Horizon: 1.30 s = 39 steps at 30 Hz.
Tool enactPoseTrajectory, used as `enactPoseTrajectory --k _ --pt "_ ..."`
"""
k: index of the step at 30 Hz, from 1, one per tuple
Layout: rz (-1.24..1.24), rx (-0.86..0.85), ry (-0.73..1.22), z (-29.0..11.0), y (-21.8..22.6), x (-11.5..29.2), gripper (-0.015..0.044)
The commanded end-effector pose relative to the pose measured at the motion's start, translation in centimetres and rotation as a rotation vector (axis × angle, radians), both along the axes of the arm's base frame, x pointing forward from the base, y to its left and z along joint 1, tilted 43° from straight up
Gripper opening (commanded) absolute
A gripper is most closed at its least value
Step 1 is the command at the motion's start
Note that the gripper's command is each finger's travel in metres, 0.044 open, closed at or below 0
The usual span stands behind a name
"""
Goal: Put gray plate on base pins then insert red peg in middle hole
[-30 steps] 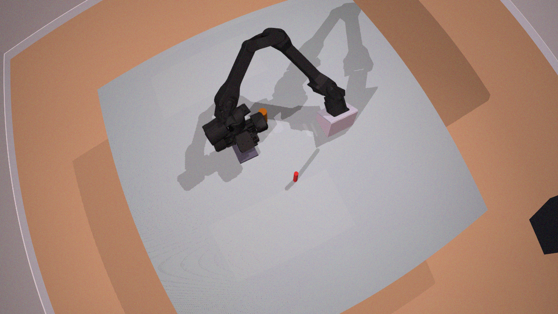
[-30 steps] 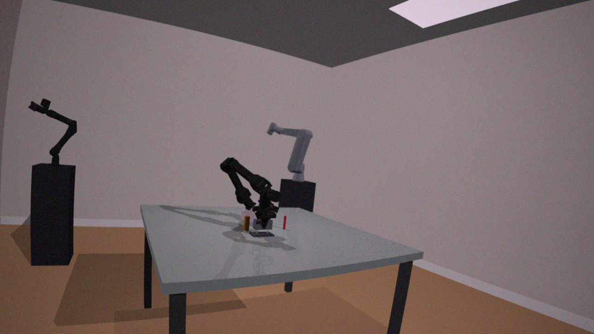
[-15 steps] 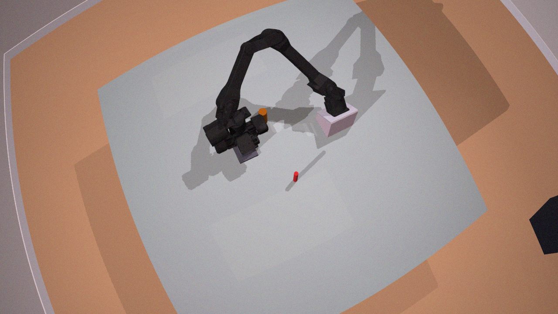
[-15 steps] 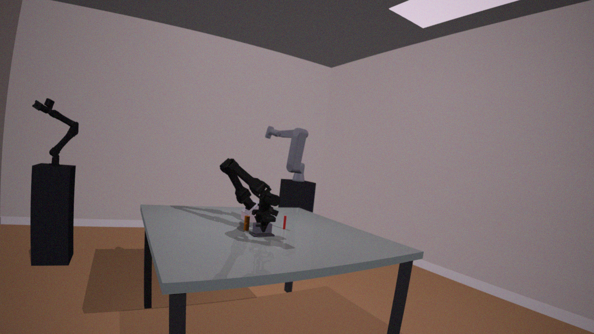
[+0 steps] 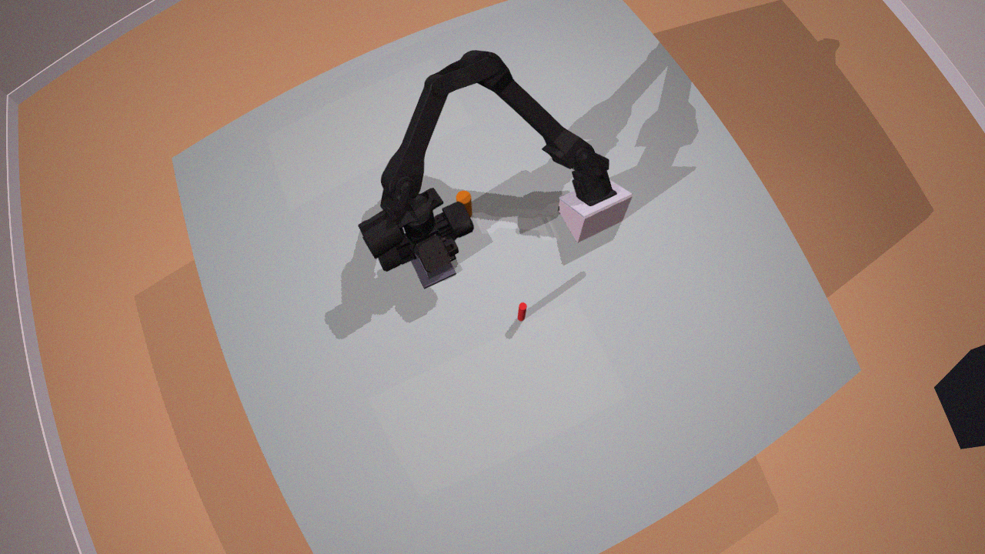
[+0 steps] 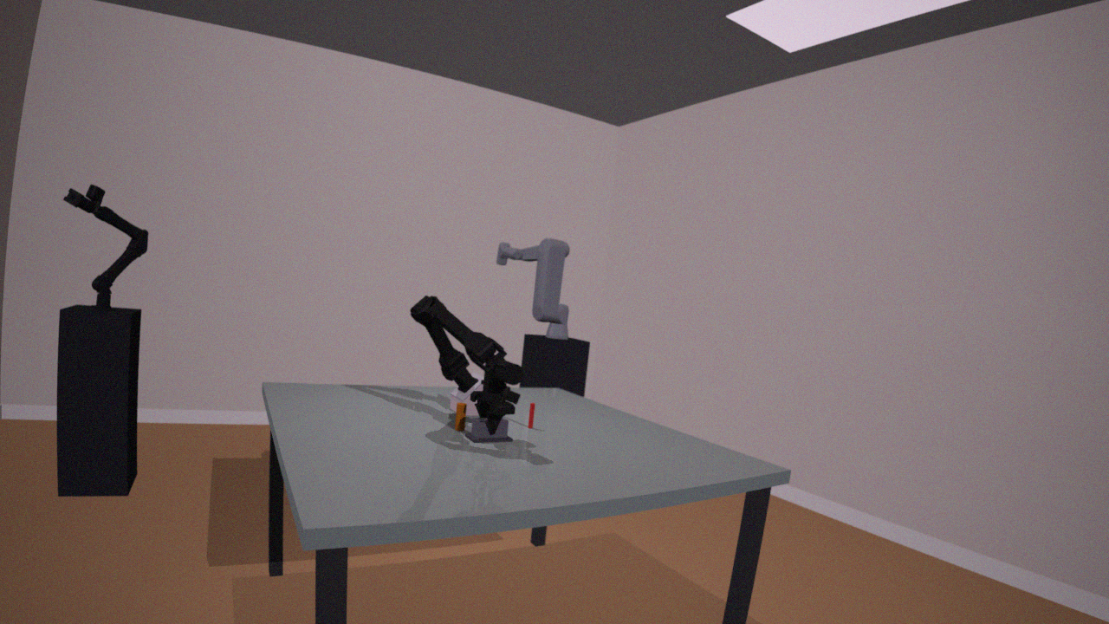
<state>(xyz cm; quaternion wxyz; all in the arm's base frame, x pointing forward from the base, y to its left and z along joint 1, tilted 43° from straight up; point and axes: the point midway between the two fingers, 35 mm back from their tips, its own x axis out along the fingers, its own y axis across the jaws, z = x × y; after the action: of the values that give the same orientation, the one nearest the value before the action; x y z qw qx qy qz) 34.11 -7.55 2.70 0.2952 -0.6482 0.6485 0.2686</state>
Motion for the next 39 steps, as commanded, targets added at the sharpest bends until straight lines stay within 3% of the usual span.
enactPoseTrajectory --k 1,6,11,18,24,39 --pt "-0.001 0.000 -0.002 0.0 0.0 0.0 0.0315" --pt "-0.001 0.000 -0.002 0.0 0.0 0.0 0.0440" --pt "0.000 0.002 -0.002 0.7 0.8 0.2 0.0440" --pt "0.005 0.002 0.001 8.4 8.1 -0.1 0.0440" --pt "-0.005 0.002 -0.008 8.4 8.6 0.2 0.0440" --pt "-0.861 0.053 -0.782 1.7 16.6 -3.4 0.0440"
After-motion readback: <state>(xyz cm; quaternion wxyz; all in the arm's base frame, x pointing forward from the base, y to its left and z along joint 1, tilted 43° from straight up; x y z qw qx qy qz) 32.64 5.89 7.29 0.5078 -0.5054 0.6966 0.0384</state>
